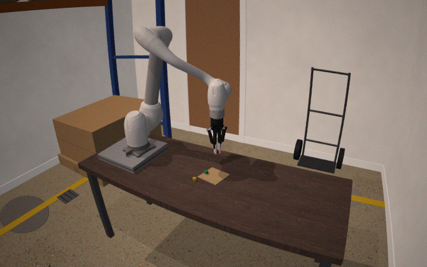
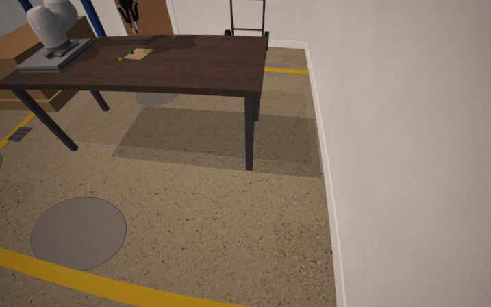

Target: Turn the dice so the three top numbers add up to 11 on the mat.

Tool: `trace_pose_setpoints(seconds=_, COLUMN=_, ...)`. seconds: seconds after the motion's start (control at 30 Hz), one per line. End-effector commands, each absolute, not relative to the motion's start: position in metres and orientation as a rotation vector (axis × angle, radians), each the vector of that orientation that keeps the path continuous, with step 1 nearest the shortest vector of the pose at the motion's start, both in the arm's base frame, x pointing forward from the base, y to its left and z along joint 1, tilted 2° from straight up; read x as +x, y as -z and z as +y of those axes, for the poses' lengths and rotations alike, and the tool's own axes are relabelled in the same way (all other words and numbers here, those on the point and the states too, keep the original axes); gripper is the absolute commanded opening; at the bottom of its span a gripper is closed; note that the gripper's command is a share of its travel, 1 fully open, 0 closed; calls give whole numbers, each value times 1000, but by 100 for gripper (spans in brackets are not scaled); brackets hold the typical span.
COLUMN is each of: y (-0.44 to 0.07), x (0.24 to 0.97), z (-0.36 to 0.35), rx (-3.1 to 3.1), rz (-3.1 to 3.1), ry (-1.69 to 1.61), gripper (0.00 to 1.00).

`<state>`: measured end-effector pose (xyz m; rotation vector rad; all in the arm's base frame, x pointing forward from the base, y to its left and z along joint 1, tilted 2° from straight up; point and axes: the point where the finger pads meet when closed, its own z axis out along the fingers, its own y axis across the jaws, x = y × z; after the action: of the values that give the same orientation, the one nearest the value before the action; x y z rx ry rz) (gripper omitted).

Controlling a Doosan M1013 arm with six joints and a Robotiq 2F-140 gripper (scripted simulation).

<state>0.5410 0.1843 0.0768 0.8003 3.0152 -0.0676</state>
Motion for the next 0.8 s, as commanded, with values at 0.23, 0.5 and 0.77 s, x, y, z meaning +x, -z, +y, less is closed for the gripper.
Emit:
trace_pose_setpoints(seconds=0.23, y=-74, x=556, z=197, rx=225, rz=3127, ry=56, gripper=9)
trace_pose_setpoints(seconds=0.5, y=-72, x=567, z=207, rx=-185, rz=3134, ry=57, gripper=9)
trace_pose_setpoints(seconds=0.77, y=-70, x=575, z=214, rx=-478, rz=3106, ry=57, gripper=9)
